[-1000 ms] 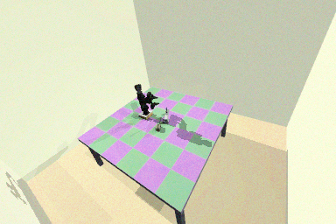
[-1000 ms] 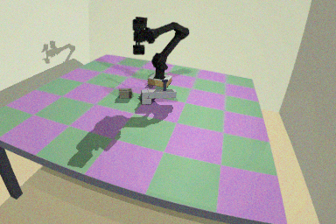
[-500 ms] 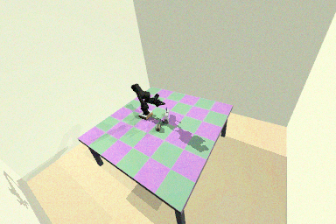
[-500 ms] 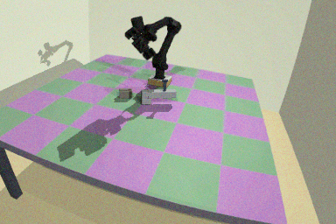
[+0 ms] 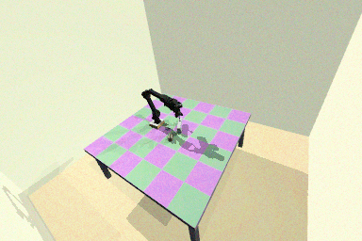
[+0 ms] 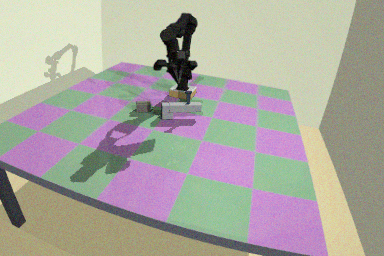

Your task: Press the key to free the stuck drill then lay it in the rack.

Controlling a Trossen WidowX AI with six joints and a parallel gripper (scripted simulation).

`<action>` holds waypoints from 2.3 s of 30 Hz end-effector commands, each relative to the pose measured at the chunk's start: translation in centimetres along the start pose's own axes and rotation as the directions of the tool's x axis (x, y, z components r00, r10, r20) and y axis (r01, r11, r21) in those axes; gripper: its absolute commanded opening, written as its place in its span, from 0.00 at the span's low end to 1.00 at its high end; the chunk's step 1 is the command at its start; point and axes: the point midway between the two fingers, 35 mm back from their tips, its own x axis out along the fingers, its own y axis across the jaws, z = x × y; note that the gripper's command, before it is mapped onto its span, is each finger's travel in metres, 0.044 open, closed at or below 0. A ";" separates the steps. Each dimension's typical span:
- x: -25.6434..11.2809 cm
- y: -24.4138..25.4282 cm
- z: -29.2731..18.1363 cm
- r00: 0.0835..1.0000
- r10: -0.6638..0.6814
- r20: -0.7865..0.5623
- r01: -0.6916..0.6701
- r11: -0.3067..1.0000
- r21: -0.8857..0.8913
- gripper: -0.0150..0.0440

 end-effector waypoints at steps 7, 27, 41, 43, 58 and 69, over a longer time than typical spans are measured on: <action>1.4 7.0 -2.8 0.772 0.081 -0.631 0.100 0.964 0.246 0.25; 2.1 7.1 -3.3 0.772 0.082 -0.630 0.099 0.964 0.247 0.25; 2.5 7.2 -3.9 0.771 0.081 -0.631 0.100 0.964 0.246 0.25; 2.5 7.2 -3.9 0.771 0.081 -0.631 0.100 0.964 0.246 0.25; 2.1 7.2 -4.1 0.771 0.081 -0.631 0.100 0.964 0.246 0.25; 1.8 7.3 -4.3 0.771 0.081 -0.632 0.100 0.964 0.246 0.25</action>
